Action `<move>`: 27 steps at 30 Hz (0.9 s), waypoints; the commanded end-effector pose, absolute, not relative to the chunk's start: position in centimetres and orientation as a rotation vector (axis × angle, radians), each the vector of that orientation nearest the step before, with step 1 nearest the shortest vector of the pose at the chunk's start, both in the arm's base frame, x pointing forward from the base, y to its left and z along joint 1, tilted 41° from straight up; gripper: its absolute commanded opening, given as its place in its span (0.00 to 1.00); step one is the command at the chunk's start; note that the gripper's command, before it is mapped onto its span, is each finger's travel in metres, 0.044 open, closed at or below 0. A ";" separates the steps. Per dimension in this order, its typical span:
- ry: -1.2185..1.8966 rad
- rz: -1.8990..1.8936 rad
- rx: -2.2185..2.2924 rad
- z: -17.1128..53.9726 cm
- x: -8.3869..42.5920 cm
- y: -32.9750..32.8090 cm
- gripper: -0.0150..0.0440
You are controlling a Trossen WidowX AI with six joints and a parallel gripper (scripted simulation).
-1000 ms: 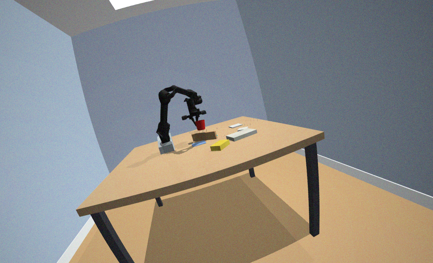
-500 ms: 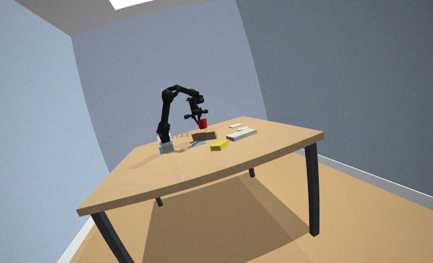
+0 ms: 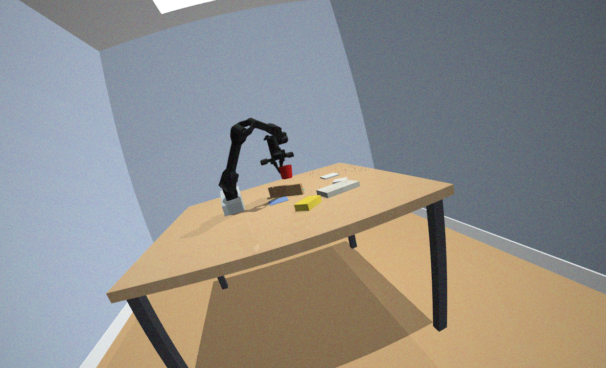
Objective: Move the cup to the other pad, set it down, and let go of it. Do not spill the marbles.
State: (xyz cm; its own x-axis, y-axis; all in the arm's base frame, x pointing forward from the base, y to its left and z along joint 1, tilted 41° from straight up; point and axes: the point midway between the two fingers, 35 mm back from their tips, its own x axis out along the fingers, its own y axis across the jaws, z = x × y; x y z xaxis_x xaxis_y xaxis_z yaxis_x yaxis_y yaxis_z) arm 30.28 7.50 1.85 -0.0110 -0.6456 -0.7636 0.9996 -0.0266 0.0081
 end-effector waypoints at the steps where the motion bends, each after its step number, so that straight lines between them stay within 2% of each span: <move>1: 0.663 -1.483 0.707 1.6 30.9 8.1 0.25; 27: 0.662 -1.483 0.708 -0.5 32.2 8.0 0.25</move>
